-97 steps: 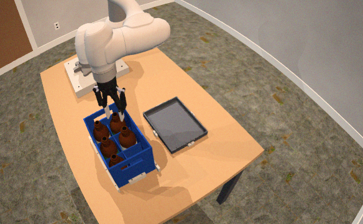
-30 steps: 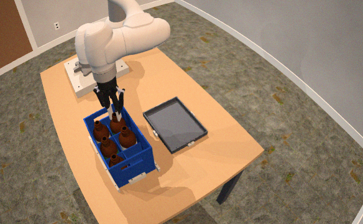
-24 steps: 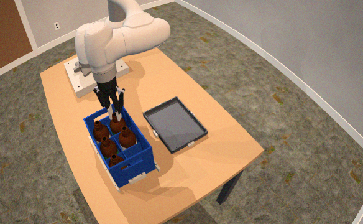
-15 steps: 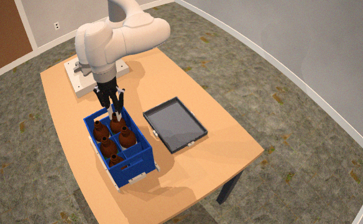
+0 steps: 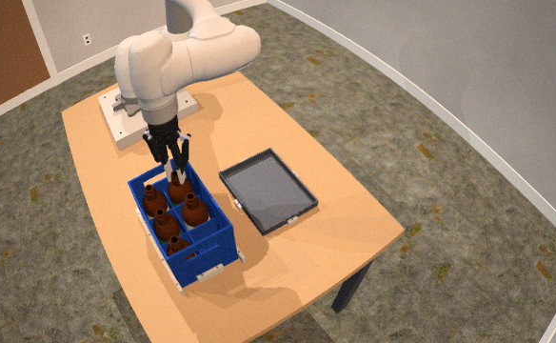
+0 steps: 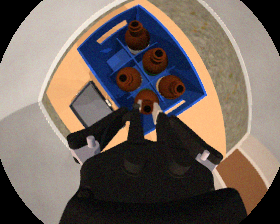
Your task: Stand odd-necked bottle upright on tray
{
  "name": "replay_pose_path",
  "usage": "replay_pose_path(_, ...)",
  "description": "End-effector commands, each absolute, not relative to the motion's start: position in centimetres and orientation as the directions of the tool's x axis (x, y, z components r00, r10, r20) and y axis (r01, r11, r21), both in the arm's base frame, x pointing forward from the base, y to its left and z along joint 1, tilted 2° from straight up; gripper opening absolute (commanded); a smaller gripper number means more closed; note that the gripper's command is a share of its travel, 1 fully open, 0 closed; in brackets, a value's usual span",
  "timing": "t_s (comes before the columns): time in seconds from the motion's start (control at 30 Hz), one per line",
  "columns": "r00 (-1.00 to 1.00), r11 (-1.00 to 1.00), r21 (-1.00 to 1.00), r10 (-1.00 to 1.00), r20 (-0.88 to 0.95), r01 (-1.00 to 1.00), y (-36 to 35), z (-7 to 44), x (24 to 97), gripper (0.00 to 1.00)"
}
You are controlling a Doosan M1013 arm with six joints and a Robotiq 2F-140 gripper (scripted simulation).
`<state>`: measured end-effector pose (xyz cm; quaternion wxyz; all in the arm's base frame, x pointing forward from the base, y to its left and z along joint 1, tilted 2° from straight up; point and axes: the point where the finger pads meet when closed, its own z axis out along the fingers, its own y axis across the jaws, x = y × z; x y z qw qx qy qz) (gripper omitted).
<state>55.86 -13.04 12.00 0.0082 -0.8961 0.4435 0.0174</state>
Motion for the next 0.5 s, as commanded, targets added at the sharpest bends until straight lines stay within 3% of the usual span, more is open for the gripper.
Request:
replay_pose_path(0.0,0.606,-0.607,0.001,-0.794,-0.039,-0.795,-13.0,12.2,55.9,0.00)
replay_pose_path(0.47,0.606,-0.607,0.001,-0.794,-0.039,-0.795,-13.1,13.7,55.8,0.00)
